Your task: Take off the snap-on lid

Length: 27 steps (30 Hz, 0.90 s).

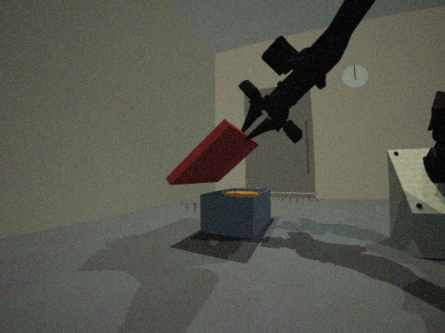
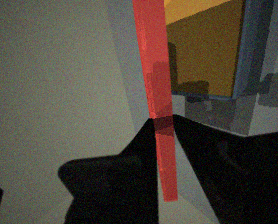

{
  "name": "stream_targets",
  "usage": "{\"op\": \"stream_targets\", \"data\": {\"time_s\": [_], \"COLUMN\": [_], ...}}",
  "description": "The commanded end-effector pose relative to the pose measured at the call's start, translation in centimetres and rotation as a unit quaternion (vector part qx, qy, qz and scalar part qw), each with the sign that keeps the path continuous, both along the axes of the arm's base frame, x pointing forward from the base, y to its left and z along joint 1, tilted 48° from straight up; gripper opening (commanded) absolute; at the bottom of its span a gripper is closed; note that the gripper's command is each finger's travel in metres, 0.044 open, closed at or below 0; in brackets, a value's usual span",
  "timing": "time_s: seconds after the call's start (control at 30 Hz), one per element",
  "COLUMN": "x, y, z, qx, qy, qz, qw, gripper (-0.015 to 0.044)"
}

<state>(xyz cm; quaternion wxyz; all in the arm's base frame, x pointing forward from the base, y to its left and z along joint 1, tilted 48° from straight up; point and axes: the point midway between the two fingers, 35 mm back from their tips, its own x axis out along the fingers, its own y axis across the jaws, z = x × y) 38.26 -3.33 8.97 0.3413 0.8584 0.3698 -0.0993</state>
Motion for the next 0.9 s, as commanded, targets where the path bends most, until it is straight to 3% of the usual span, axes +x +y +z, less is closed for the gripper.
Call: {"op": "stream_targets", "data": {"time_s": [0.0,0.87], "x": [-0.1,-1.0], "y": [0.3,3.7], "z": [0.8,4.6], "qx": [-0.003,-0.002], "qy": [-0.002,-0.002], "qz": [-0.004,-0.004], "qw": [1.000,1.000], "gripper": [0.0000,0.0000]}}
